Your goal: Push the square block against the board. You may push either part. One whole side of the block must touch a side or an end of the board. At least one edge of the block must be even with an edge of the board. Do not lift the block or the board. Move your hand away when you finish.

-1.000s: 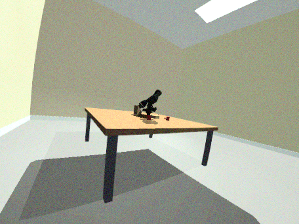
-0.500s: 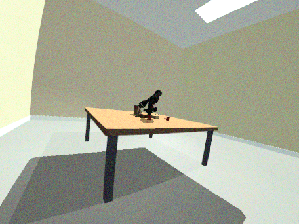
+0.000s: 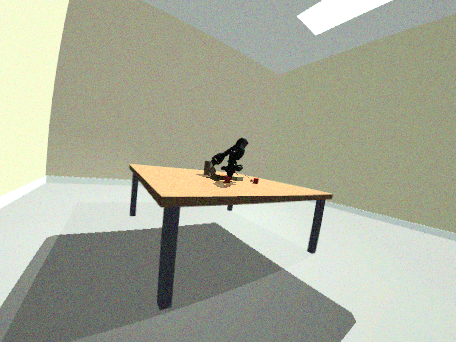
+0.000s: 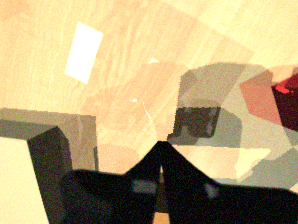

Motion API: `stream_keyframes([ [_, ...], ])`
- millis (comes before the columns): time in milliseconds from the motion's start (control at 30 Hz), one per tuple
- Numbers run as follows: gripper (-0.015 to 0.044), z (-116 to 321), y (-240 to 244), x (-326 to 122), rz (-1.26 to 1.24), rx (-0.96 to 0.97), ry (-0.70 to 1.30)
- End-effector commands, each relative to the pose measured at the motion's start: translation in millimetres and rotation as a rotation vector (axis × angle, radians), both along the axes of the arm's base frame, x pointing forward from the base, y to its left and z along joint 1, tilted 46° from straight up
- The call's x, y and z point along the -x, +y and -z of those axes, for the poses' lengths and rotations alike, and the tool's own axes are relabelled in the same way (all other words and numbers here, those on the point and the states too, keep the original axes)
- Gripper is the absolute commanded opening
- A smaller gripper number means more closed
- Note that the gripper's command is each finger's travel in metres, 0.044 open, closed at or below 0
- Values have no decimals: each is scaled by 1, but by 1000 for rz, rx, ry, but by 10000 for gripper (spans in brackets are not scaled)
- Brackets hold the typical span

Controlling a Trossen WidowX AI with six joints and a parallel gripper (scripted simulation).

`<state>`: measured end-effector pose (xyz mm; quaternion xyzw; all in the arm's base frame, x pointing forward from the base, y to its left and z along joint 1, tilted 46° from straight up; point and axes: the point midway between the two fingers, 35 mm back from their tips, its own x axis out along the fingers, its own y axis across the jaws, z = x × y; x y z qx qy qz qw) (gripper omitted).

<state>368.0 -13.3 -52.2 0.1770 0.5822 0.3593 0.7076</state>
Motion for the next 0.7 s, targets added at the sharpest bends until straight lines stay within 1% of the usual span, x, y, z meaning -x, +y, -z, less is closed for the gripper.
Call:
stream_keyframes([
  [0,0,-2,2,-7,3,-6,1],
  [133,0,-4,-1,-6,0,0,-1],
  [233,0,-31,-30,-4,3,-2,1],
  [300,0,-40,-38,-2,3,-4,1],
  [500,0,-39,-39,-2,7,-4,5],
  [667,0,-31,-47,4,111,-10,111],
])
